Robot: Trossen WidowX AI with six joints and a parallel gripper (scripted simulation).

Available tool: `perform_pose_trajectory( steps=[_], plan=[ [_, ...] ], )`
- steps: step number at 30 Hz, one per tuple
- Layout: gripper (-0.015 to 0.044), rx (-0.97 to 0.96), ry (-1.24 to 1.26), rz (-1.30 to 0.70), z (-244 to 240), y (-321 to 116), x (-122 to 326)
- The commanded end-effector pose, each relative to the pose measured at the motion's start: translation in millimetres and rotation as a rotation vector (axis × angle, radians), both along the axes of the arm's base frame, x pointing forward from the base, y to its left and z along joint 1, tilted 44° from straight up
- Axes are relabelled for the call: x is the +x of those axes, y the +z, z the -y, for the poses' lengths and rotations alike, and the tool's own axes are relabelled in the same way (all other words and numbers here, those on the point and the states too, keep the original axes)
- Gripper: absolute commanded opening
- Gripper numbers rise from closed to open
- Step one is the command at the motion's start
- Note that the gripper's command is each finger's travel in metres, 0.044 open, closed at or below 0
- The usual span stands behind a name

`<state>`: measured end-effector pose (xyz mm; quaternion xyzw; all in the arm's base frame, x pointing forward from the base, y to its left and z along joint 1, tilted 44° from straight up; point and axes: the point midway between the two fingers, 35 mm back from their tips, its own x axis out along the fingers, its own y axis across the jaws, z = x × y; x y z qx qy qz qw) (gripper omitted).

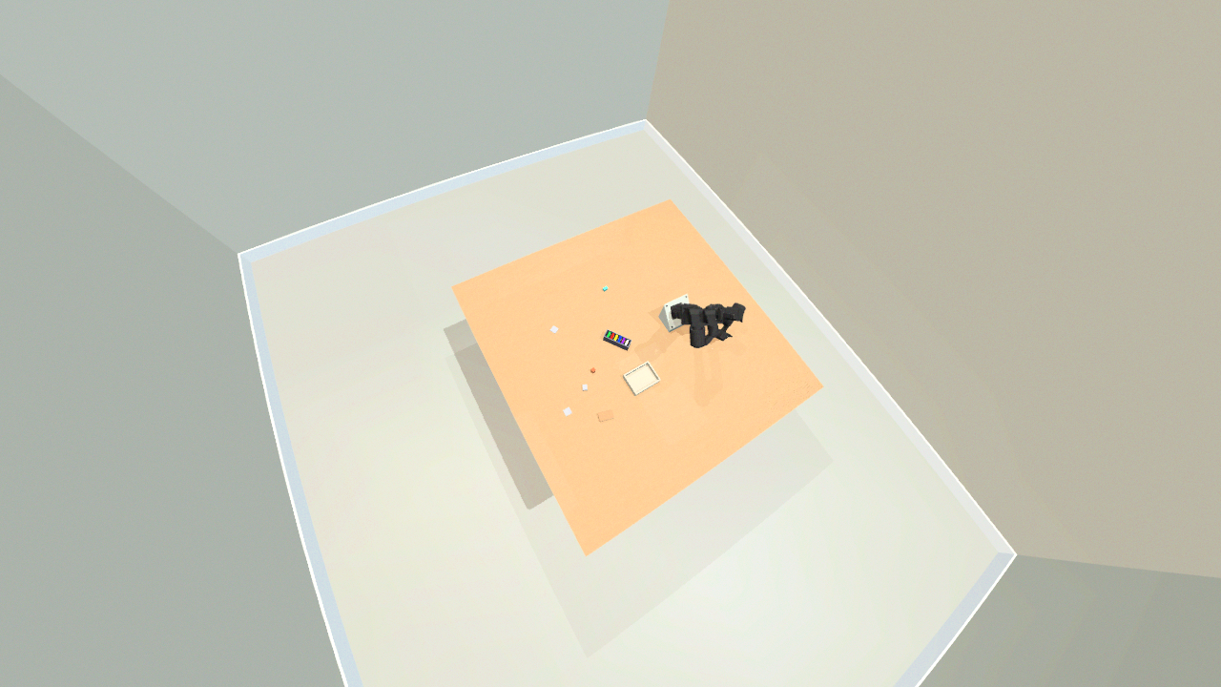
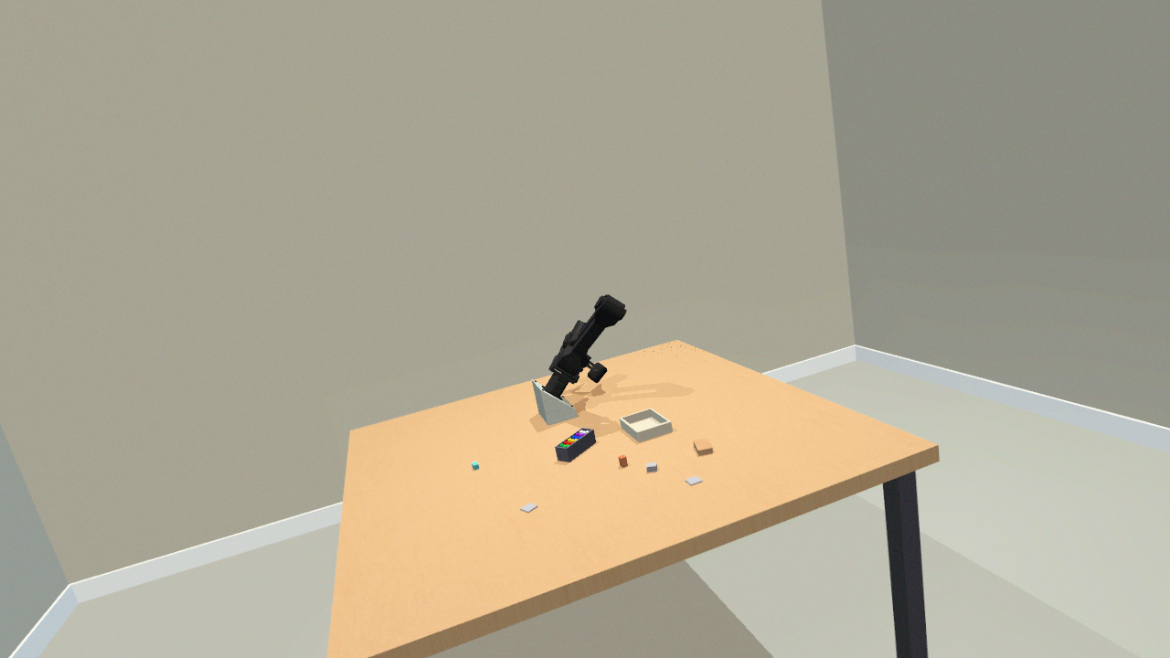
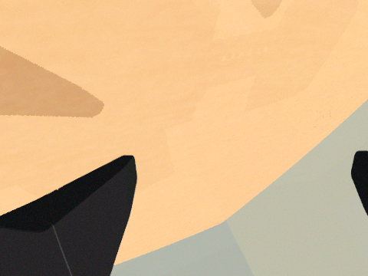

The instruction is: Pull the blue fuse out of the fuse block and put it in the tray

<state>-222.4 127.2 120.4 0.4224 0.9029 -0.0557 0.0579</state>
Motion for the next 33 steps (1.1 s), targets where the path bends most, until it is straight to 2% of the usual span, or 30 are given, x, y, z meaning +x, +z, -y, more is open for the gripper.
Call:
perform_pose_trajectory(
  steps=[1, 17, 22, 30, 33],
  plan=[
    [0.0400, -0.001, 0.003, 0.000, 0.4, 0.6, -0.2],
    [0.0400, -0.046, 0.237, -0.004, 32.1, 41.8, 9.4],
    [0.0269, -0.087, 0.134, -0.041, 11.4, 46.0, 11.9],
    [0.0064, -0.236, -0.182, -0.198, -52.6, 67.1, 44.1],
    [0.0064, -0.282, -0.302, -0.270, -75.2, 74.8, 61.4]
  ],
)
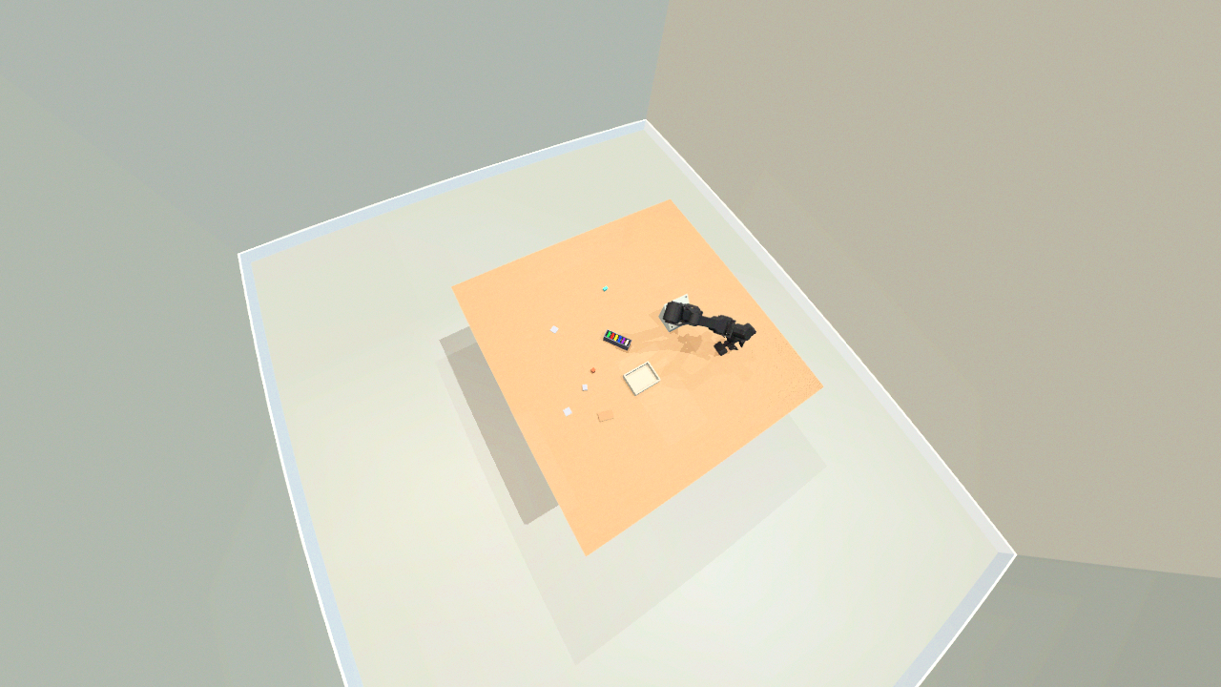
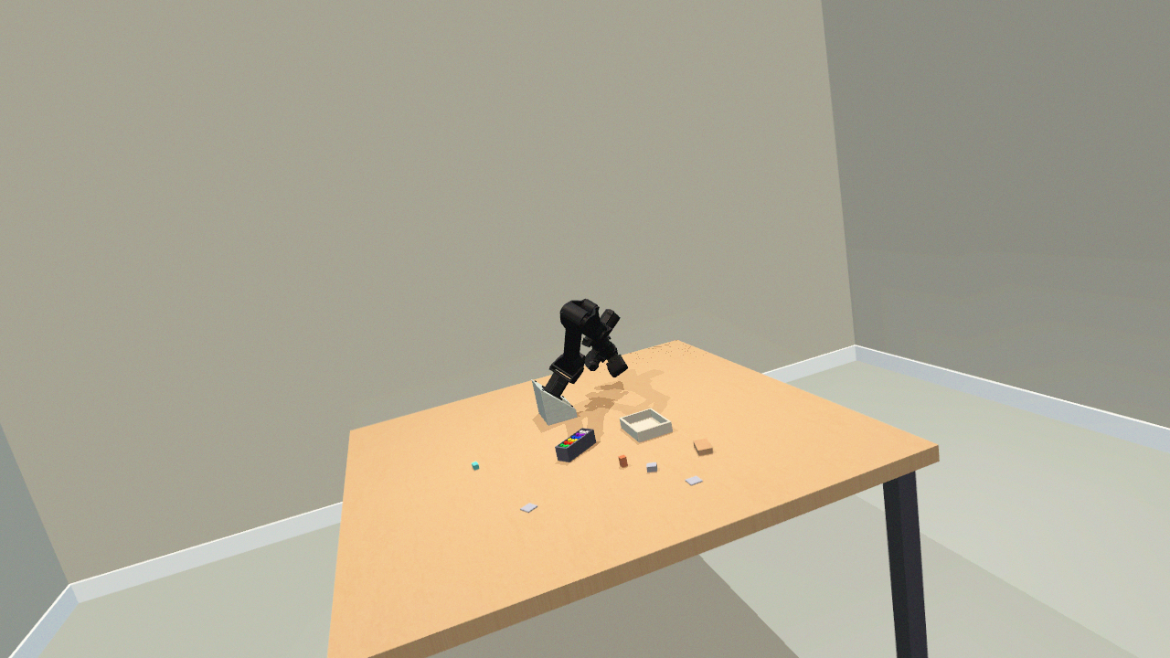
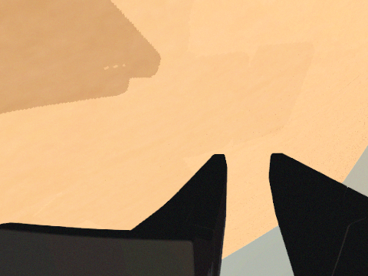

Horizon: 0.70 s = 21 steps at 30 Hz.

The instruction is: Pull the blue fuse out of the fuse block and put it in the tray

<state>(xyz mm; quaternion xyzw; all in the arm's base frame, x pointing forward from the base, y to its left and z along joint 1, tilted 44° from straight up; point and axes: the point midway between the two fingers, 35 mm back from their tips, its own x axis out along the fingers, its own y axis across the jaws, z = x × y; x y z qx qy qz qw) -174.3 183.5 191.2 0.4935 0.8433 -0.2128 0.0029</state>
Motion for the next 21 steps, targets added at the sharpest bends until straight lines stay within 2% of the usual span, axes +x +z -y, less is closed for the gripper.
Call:
perform_pose_trajectory(
  steps=[1, 13, 21],
  plan=[
    [0.0064, -0.067, -0.139, -0.067, -26.1, 6.6, 19.7],
    [0.0064, -0.203, -0.592, -0.343, -91.5, 30.3, 109.5],
    [0.0064, -0.252, -0.912, -0.576, -116.3, 42.1, 192.6]
  ],
)
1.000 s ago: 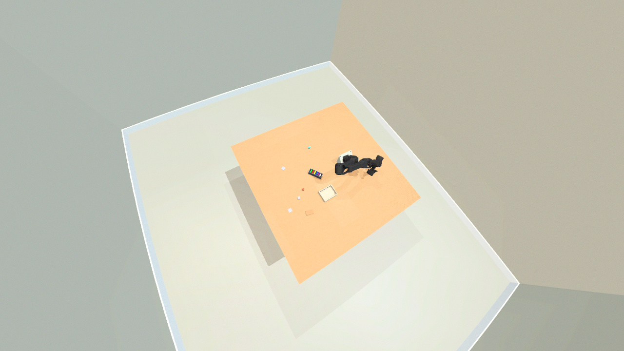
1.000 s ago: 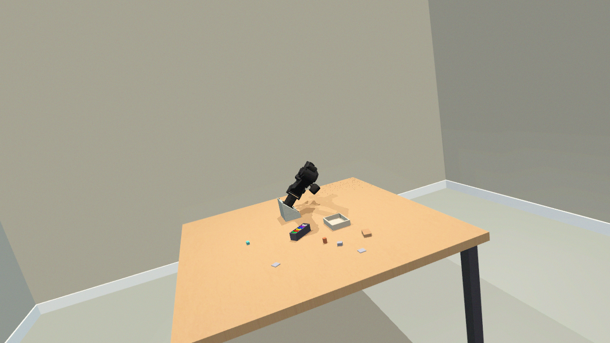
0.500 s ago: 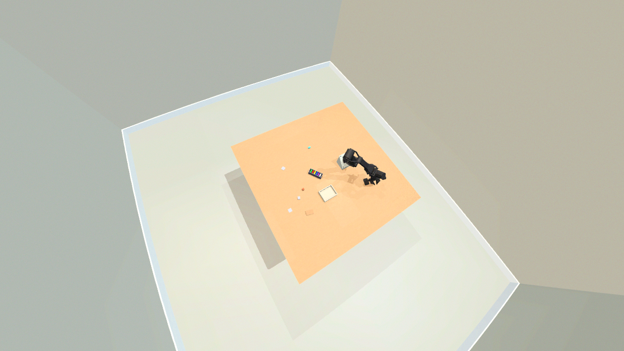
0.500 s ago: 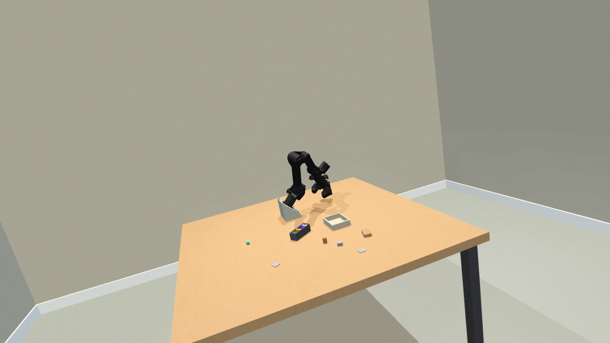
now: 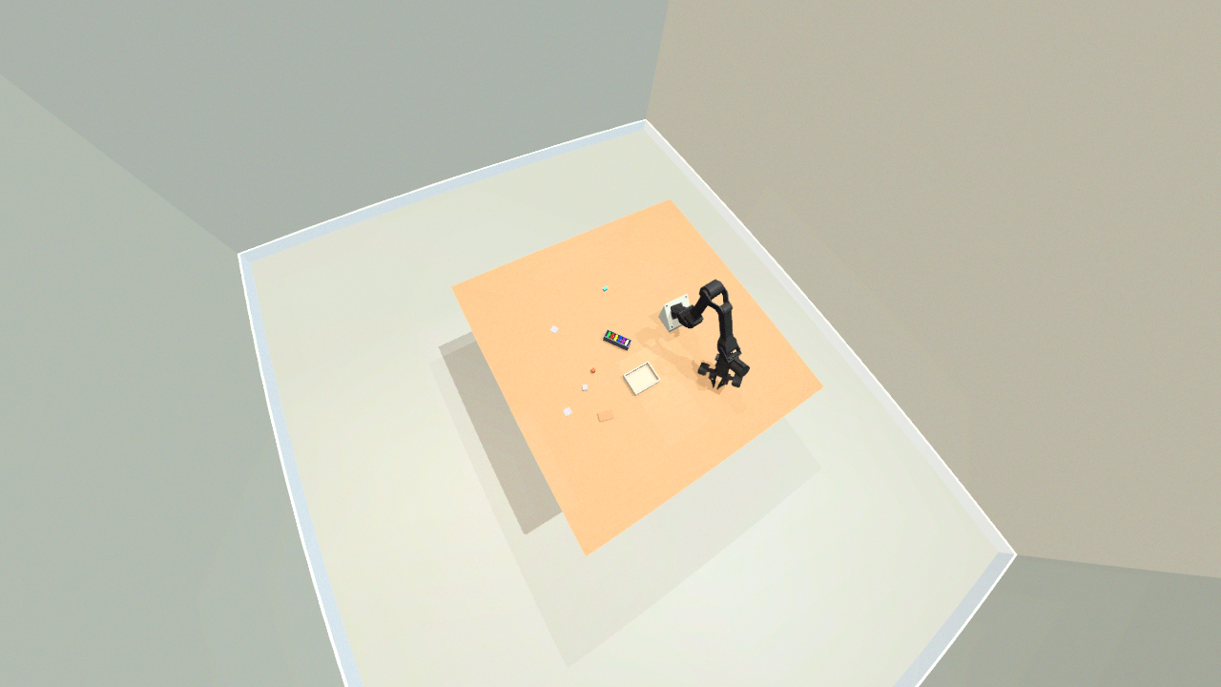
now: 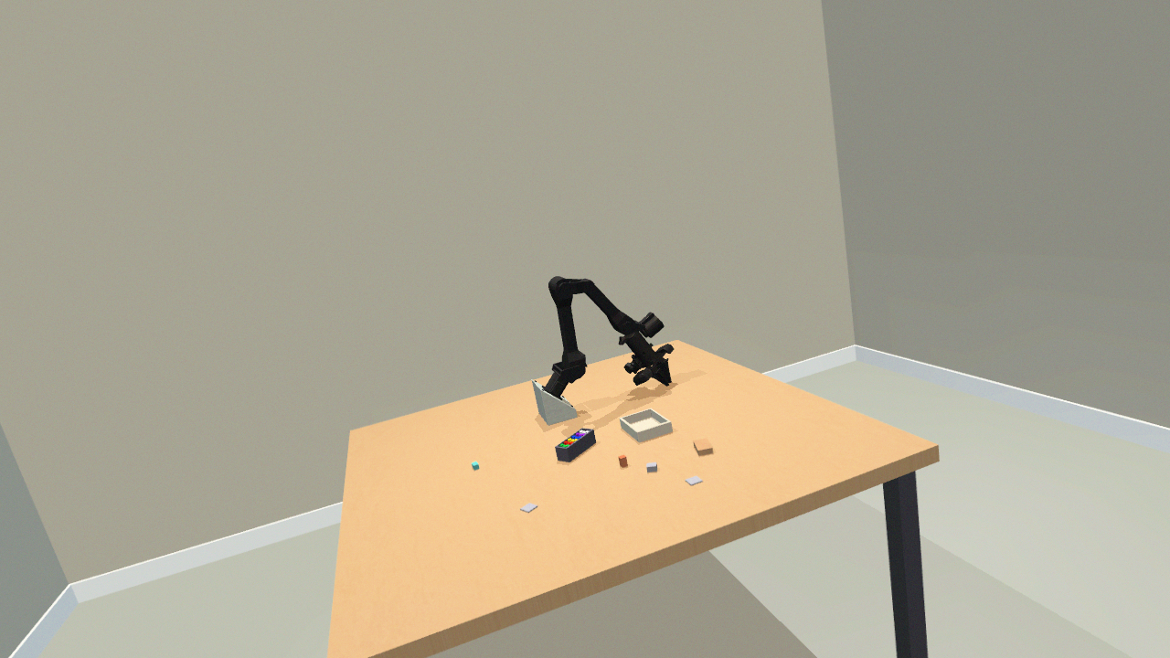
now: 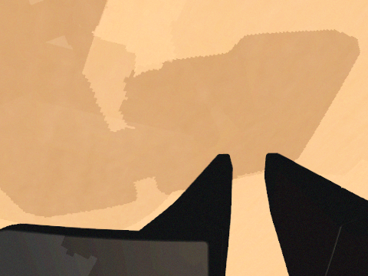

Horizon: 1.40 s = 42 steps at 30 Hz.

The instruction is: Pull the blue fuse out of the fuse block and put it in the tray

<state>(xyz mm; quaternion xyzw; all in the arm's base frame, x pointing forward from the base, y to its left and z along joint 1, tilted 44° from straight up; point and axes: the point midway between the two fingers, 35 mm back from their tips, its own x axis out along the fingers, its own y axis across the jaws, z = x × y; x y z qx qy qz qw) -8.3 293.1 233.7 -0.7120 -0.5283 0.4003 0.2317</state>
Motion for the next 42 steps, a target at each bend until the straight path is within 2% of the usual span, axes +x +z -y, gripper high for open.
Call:
perform_pose_trajectory(
  steps=[1, 12, 20, 24, 33, 38, 42],
  plan=[
    [0.0064, -0.028, -0.142, -0.095, -8.3, -0.2, 37.7],
    [0.0064, -0.098, -0.628, -0.453, 8.0, -15.3, 174.3],
    [0.0064, -0.084, -1.014, -0.752, 64.9, -35.1, 276.7],
    [0.0064, -0.078, -1.137, -0.870, 92.3, -48.2, 306.6],
    [0.0064, -0.159, -1.499, -1.576, 201.1, -148.0, 338.0],
    [0.0064, -0.068, -1.637, -2.053, 257.6, -191.1, 330.6],
    [0.0064, 0.033, -1.647, -2.416, 288.7, -209.7, 319.5]
  ],
)
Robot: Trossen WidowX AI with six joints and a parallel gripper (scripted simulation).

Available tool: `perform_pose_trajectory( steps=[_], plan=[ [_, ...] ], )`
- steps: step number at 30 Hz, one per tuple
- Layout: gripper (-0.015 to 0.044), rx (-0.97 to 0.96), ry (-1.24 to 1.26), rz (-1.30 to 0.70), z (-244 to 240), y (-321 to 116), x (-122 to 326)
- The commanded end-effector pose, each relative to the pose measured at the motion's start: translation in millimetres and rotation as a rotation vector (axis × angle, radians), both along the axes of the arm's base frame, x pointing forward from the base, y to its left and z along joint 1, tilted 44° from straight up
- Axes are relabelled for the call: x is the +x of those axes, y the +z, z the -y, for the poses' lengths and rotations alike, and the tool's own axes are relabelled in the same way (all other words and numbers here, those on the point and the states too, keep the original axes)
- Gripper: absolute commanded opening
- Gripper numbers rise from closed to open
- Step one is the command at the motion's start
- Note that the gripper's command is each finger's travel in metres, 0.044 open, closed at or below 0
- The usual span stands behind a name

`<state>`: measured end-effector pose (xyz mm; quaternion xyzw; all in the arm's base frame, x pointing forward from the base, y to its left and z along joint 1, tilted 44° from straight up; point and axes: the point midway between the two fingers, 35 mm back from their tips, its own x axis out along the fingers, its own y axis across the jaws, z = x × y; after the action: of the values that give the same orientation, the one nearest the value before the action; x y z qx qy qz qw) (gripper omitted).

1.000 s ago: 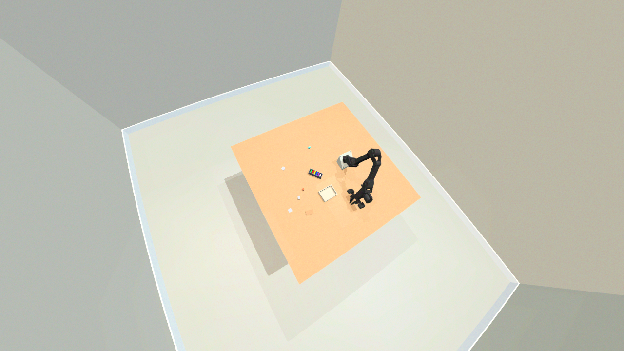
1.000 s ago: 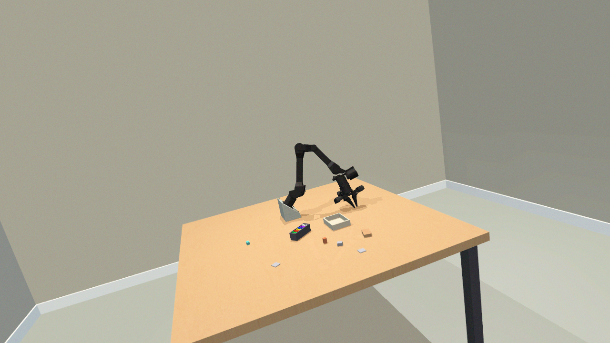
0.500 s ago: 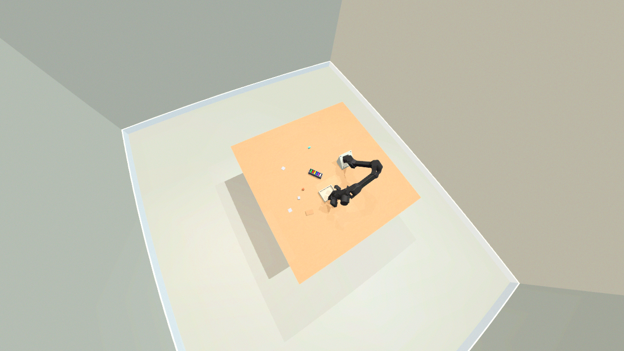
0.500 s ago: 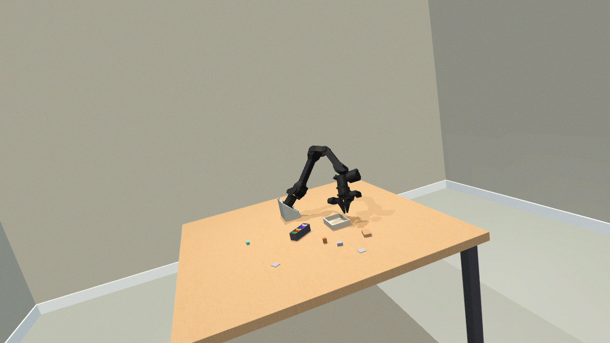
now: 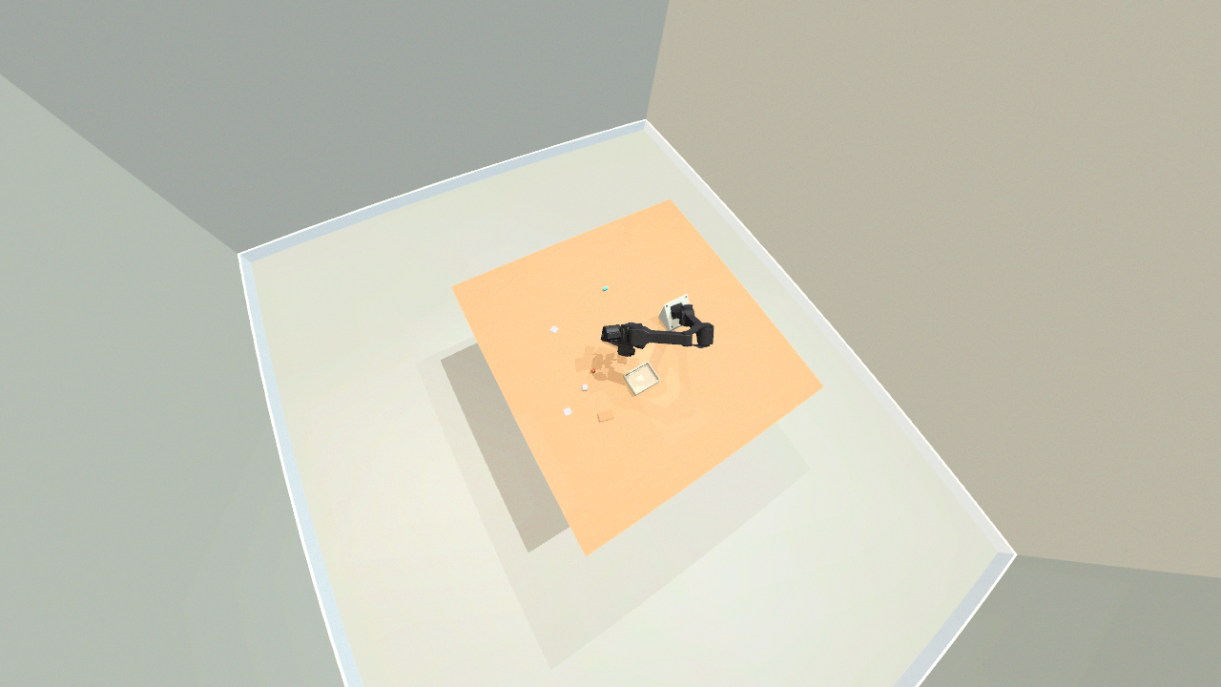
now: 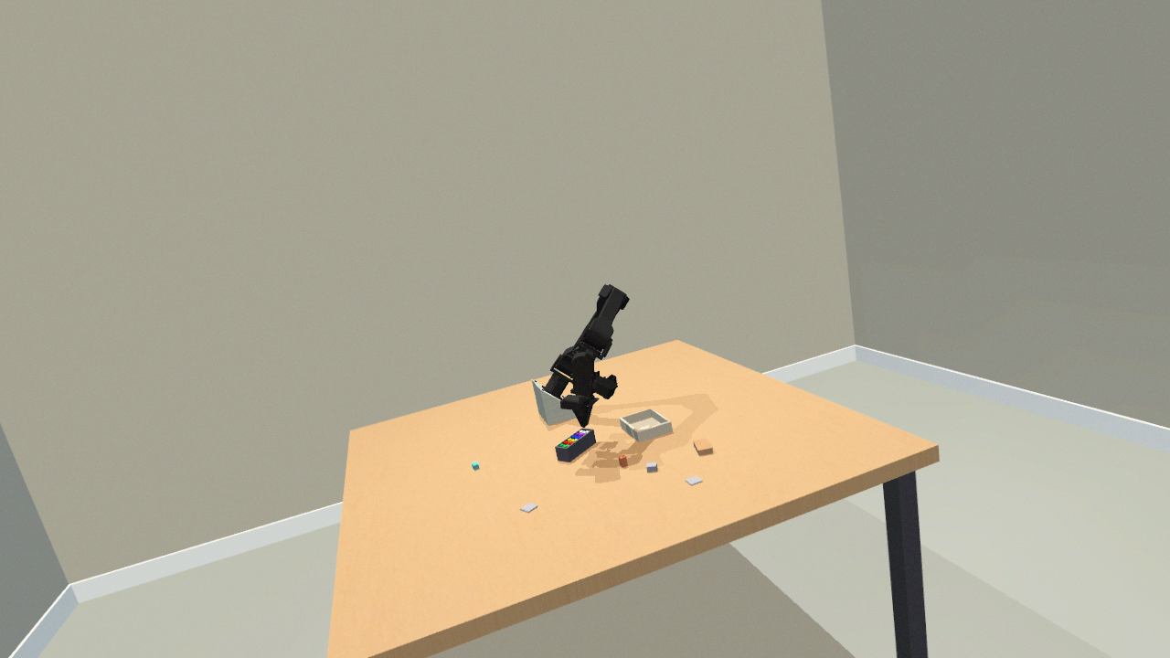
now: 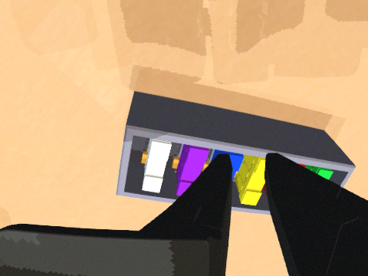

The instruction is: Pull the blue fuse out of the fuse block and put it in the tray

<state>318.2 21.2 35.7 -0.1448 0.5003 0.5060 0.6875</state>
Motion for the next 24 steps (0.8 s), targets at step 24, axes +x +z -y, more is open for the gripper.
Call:
perform_pose_trajectory(
  steps=[24],
  plan=[
    [0.0064, 0.165, -0.208, -0.204, 18.4, -26.2, -15.7]
  ],
)
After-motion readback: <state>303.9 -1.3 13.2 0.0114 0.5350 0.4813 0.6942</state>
